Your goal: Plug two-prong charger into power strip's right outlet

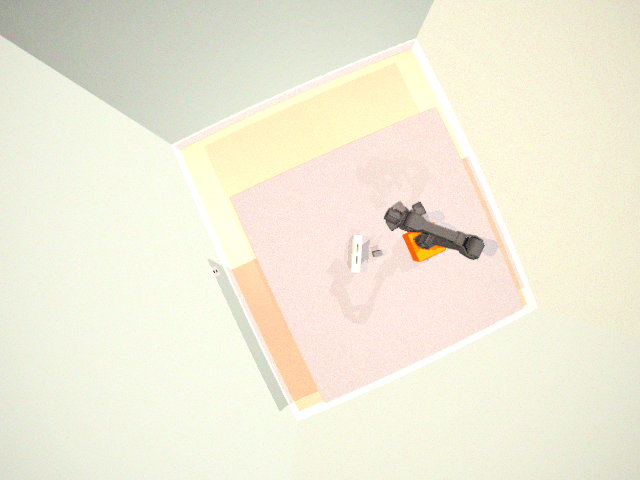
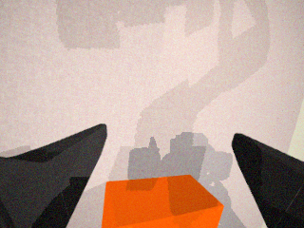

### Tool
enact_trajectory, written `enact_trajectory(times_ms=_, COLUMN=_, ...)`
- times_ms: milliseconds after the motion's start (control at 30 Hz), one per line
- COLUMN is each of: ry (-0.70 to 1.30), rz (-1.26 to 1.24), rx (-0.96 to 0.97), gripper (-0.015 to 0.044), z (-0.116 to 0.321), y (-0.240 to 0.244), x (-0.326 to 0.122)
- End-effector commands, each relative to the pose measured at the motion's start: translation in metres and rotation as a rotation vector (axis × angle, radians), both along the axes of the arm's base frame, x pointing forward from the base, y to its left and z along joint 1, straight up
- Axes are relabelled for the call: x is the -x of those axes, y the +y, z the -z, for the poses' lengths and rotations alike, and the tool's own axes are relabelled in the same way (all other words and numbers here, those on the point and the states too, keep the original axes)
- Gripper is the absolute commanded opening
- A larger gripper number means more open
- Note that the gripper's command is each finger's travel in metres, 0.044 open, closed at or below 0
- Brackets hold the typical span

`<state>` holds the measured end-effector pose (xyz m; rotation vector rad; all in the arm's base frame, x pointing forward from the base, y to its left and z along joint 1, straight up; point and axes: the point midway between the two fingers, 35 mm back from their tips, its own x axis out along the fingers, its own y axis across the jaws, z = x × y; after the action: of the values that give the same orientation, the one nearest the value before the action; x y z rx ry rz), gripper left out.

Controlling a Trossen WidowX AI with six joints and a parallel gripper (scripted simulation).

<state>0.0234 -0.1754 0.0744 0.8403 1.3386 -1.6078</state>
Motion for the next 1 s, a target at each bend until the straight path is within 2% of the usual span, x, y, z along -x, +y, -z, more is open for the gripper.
enact_trajectory(times_ms=0, ry=-0.019, rz=-0.085, rx=-0.029, gripper=0.044, z=0.004, y=-0.001, x=-0.016)
enact_trajectory(times_ms=567, ry=-0.075, rz=-0.296, rx=-0.081, gripper=0.044, z=0.018, y=0.007, x=-0.068)
enact_trajectory(times_ms=967, ry=-0.122, rz=-0.538, rx=-0.185, gripper=0.044, z=0.027, y=0.025, x=-0.111)
